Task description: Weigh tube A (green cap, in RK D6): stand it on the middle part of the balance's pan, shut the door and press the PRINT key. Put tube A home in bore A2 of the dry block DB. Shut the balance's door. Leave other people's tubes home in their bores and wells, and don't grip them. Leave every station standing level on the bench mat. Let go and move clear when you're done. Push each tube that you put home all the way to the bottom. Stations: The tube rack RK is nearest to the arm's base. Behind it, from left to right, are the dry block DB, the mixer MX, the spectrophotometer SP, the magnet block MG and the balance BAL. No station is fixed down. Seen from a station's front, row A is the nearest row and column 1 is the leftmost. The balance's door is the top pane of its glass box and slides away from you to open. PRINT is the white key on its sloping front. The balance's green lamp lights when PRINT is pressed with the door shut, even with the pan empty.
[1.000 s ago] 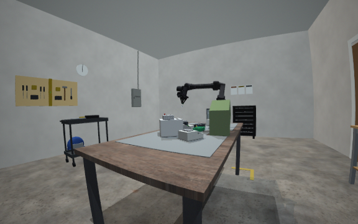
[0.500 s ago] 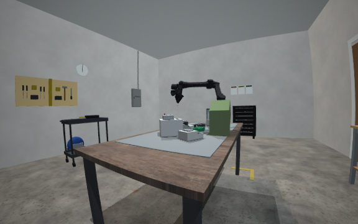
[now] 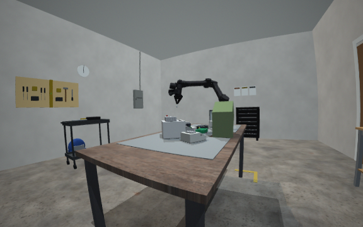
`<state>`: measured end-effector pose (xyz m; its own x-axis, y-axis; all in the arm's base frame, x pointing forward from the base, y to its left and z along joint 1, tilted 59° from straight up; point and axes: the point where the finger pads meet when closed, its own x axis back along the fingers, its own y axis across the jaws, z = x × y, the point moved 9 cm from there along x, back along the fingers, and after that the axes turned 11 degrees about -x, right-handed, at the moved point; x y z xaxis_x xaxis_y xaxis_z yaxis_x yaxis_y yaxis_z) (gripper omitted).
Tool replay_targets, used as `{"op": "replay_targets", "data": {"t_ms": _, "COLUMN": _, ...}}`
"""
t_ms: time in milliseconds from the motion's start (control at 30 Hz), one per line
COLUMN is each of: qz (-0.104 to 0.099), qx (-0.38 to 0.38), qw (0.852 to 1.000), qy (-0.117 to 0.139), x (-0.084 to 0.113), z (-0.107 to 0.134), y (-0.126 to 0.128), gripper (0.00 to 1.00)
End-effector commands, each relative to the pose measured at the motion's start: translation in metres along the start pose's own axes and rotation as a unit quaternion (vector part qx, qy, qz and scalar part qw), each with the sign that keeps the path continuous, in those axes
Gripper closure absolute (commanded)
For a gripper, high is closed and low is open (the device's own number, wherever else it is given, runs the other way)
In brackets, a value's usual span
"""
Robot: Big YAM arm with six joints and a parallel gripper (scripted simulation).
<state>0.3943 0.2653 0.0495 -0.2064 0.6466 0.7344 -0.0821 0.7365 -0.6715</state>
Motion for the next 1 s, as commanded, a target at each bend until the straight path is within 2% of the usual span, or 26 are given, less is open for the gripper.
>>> {"op": "replay_targets", "data": {"t_ms": 0, "qz": -0.006, "qx": 0.041, "qw": 0.999, "qy": -0.014, "x": 0.012, "z": -0.005, "y": 0.027, "gripper": 0.91}}
{"op": "replay_targets", "data": {"t_ms": 100, "qz": -0.01, "qx": 0.029, "qw": 0.999, "qy": -0.018, "x": 0.003, "z": 0.004, "y": 0.051, "gripper": 0.91}}
{"op": "replay_targets", "data": {"t_ms": 200, "qz": 0.001, "qx": 0.09, "qw": 0.996, "qy": -0.008, "x": -0.006, "z": 0.016, "y": 0.072, "gripper": 0.91}}
{"op": "replay_targets", "data": {"t_ms": 233, "qz": -0.002, "qx": 0.087, "qw": 0.996, "qy": -0.012, "x": -0.009, "z": 0.018, "y": 0.08, "gripper": 0.91}}
{"op": "replay_targets", "data": {"t_ms": 300, "qz": 0.004, "qx": 0.092, "qw": 0.996, "qy": -0.004, "x": -0.02, "z": 0.034, "y": 0.089, "gripper": 0.91}}
{"op": "replay_targets", "data": {"t_ms": 333, "qz": 0.002, "qx": 0.104, "qw": 0.994, "qy": -0.008, "x": -0.018, "z": 0.031, "y": 0.097, "gripper": 0.91}}
{"op": "replay_targets", "data": {"t_ms": 400, "qz": 0.012, "qx": 0.141, "qw": 0.99, "qy": 0.0, "x": -0.023, "z": 0.04, "y": 0.11, "gripper": 0.91}}
{"op": "replay_targets", "data": {"t_ms": 467, "qz": 0.012, "qx": 0.141, "qw": 0.99, "qy": 0.0, "x": -0.023, "z": 0.04, "y": 0.11, "gripper": 0.91}}
{"op": "replay_targets", "data": {"t_ms": 500, "qz": 0.007, "qx": 0.136, "qw": 0.991, "qy": -0.005, "x": -0.027, "z": 0.043, "y": 0.118, "gripper": 0.91}}
{"op": "replay_targets", "data": {"t_ms": 600, "qz": 0.023, "qx": 0.188, "qw": 0.982, "qy": 0.006, "x": -0.038, "z": 0.059, "y": 0.137, "gripper": 0.91}}
{"op": "replay_targets", "data": {"t_ms": 667, "qz": 0.018, "qx": 0.183, "qw": 0.983, "qy": 0.002, "x": -0.045, "z": 0.068, "y": 0.15, "gripper": 0.91}}
{"op": "replay_targets", "data": {"t_ms": 733, "qz": 0.027, "qx": 0.181, "qw": 0.983, "qy": 0.011, "x": -0.06, "z": 0.088, "y": 0.155, "gripper": 0.91}}
{"op": "replay_targets", "data": {"t_ms": 767, "qz": 0.024, "qx": 0.201, "qw": 0.979, "qy": 0.006, "x": -0.058, "z": 0.085, "y": 0.165, "gripper": 0.91}}
{"op": "replay_targets", "data": {"t_ms": 833, "qz": 0.037, "qx": 0.236, "qw": 0.971, "qy": 0.016, "x": -0.064, "z": 0.096, "y": 0.176, "gripper": 0.91}}
{"op": "replay_targets", "data": {"t_ms": 867, "qz": 0.031, "qx": 0.23, "qw": 0.973, "qy": 0.009, "x": -0.068, "z": 0.1, "y": 0.183, "gripper": 0.91}}
{"op": "replay_targets", "data": {"t_ms": 933, "qz": 0.04, "qx": 0.235, "qw": 0.971, "qy": 0.019, "x": -0.082, "z": 0.119, "y": 0.183, "gripper": 0.91}}
{"op": "replay_targets", "data": {"t_ms": 967, "qz": 0.036, "qx": 0.246, "qw": 0.969, "qy": 0.012, "x": -0.079, "z": 0.115, "y": 0.194, "gripper": 0.91}}
